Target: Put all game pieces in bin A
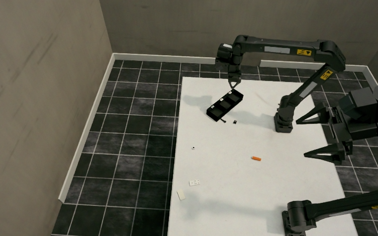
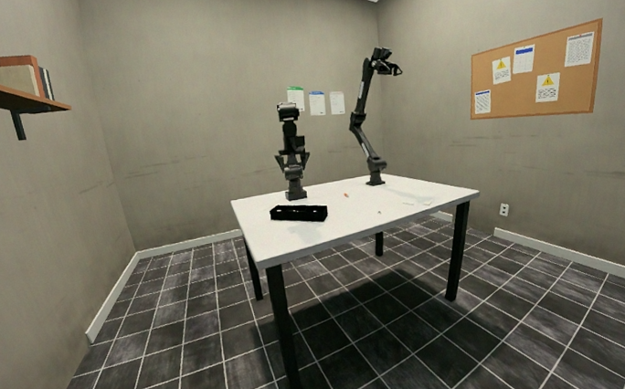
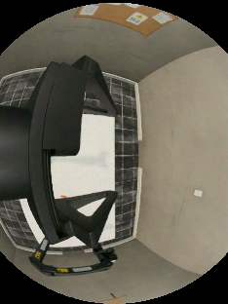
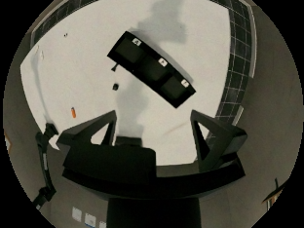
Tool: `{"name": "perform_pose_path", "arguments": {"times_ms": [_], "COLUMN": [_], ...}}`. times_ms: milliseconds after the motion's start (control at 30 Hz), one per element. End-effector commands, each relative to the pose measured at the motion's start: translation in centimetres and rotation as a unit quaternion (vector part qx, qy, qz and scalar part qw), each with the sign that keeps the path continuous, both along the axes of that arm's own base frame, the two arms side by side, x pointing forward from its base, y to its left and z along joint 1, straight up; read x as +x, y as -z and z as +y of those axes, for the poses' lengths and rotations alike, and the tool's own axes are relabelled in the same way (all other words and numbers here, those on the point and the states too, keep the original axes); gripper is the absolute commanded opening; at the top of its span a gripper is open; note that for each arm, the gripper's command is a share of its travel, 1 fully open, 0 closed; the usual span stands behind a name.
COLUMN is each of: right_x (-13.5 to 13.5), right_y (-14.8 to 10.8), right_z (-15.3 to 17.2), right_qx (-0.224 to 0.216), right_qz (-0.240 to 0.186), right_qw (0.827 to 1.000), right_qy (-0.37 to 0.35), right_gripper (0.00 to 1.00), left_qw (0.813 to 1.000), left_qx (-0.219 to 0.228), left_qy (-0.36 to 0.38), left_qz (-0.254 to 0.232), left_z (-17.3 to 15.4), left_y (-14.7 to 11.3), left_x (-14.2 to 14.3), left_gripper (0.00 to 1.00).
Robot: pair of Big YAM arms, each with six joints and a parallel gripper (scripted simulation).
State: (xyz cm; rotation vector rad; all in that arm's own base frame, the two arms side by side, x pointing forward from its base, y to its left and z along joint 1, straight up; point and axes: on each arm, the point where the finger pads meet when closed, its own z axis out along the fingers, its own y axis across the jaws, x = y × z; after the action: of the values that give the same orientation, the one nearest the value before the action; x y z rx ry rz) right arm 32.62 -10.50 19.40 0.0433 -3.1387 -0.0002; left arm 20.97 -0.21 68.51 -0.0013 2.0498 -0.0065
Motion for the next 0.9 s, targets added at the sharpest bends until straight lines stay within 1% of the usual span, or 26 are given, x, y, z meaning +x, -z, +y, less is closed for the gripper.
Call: {"name": "perform_pose_path", "arguments": {"times_ms": [0, 667, 700, 767, 867], "right_x": [2.0, 2.1, 0.9, 1.1, 1.6], "right_y": [-2.2, -2.3, 1.0, 2.6, 5.0], "right_z": [-0.3, -0.2, -0.1, -0.8, -1.2], "right_qx": [-0.007, -0.007, 0.0, 0.0, -0.002], "right_qz": [-0.025, -0.025, -0.002, -0.002, -0.007], "right_qw": [1.0, 1.0, 1.0, 0.996, 0.992], "right_qy": [-0.001, -0.001, 0.03, 0.086, 0.125], "right_gripper": [1.0, 1.0, 1.0, 1.0, 1.0], "left_qw": [1.0, 1.0, 1.0, 1.0, 1.0], "left_qx": [0.003, 0.003, 0.003, 0.003, 0.003], "left_qy": [-0.001, -0.001, -0.001, -0.001, -0.001], "left_qz": [-0.015, -0.015, -0.015, -0.015, -0.015], "left_z": [0.2, 0.2, 0.2, 0.2, 0.2], "left_y": [-1.3, -1.3, -1.3, -1.3, -1.3], "left_x": [-1.2, -1.2, -1.2, -1.2, -1.2], "left_gripper": [1.0, 1.0, 1.0, 1.0, 1.0]}}
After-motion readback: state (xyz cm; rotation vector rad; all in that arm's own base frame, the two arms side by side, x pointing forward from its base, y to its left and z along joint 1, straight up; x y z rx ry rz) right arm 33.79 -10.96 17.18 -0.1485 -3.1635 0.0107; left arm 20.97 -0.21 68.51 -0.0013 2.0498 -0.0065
